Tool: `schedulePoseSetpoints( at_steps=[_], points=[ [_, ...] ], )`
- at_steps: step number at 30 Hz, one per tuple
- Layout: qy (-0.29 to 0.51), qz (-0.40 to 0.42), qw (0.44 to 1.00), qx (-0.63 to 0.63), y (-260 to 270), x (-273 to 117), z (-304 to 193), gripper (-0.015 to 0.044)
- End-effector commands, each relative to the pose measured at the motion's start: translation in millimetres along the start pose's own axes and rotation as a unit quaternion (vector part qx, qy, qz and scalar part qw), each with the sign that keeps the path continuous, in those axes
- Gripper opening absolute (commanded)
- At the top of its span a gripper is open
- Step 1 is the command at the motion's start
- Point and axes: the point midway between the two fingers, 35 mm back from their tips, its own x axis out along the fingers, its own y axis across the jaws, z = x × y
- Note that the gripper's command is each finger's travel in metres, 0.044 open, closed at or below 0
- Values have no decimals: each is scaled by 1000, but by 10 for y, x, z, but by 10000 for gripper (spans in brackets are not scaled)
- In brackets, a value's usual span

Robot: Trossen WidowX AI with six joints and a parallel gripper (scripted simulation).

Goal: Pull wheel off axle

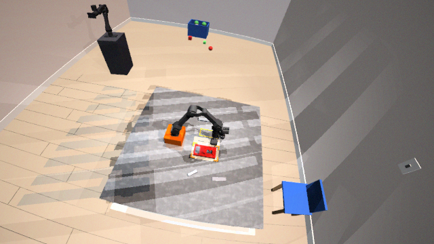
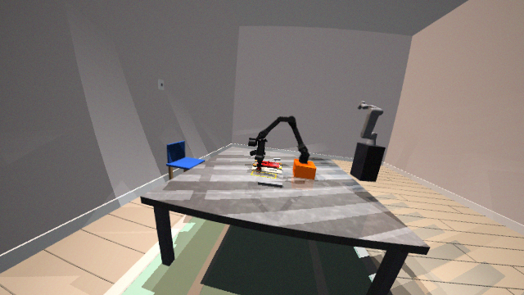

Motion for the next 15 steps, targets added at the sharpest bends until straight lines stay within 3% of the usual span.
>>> schedulePoseSetpoints(
  at_steps=[1, 15],
  points=[
    [-2, 0, 1000, 0, 3, -26, 11, 0],
    [-3, 0, 1000, 0, 3, -72, 12, 0]
  ],
)
